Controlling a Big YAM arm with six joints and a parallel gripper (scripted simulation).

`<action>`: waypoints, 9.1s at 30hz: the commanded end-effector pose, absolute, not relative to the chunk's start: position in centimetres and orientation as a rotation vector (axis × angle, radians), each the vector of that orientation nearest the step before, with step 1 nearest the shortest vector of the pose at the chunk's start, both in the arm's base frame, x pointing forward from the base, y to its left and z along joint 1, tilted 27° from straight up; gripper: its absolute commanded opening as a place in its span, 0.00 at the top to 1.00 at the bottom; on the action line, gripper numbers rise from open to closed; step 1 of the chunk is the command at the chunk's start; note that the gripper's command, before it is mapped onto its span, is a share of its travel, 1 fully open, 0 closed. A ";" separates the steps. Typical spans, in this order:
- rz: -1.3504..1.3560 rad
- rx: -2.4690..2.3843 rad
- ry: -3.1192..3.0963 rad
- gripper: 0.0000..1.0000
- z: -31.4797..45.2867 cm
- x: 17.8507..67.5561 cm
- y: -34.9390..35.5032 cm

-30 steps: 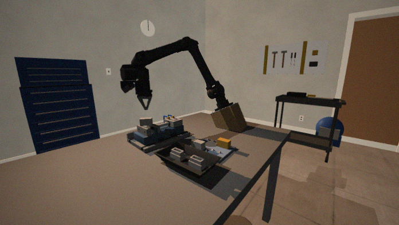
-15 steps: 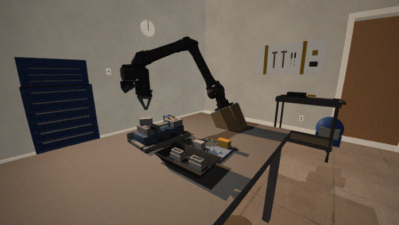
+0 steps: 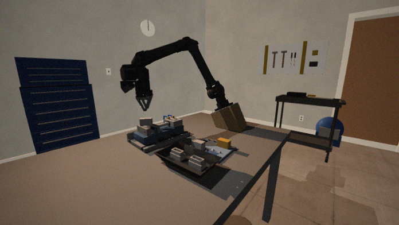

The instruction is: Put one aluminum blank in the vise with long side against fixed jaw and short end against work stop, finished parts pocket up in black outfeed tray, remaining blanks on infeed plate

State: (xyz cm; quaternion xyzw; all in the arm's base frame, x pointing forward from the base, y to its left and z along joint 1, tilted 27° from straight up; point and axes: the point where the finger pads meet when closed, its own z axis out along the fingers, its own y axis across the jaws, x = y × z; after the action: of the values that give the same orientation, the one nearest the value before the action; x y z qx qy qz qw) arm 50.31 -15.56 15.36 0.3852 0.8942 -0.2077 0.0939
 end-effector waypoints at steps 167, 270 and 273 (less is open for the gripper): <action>-0.595 1.159 2.603 0.36 13.3 52.0 -19.0; -0.601 1.161 2.614 0.36 12.9 51.8 -18.8; -0.601 1.161 2.615 0.36 12.9 51.8 -18.8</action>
State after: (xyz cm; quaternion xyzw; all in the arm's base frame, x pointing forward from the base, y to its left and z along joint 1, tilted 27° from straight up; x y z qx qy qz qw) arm 50.81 -17.87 11.48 0.3860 0.8936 -0.2076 0.0967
